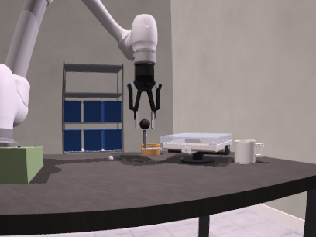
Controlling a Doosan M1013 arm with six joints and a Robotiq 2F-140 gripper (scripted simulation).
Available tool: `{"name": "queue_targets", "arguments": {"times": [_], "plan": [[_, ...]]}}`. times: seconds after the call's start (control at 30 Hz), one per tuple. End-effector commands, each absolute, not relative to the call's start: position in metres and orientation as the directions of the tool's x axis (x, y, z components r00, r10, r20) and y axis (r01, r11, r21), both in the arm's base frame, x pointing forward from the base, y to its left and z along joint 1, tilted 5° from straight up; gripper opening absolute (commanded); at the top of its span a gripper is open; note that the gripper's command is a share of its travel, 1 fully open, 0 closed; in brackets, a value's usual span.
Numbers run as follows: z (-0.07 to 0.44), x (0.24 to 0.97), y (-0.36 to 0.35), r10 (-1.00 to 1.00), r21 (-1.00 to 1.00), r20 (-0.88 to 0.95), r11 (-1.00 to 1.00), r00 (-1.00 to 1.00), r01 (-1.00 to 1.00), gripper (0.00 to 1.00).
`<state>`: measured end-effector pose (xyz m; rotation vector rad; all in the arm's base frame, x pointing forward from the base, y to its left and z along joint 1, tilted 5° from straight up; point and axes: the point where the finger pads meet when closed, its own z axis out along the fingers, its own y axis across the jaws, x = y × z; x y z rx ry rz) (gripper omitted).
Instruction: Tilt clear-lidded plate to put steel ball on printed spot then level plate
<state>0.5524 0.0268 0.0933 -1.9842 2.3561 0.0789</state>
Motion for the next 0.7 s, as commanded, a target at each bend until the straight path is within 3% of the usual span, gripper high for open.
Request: {"name": "queue_targets", "arguments": {"times": [0.0, 0.67], "plan": [[0.091, 0.552, 0.027, -0.982, 0.0, -0.079, 0.17, -0.17, -0.985, 0.36], [0.078, 0.553, 0.028, -0.982, 0.0, -0.079, 0.17, -0.17, -0.985, 0.36]]}}
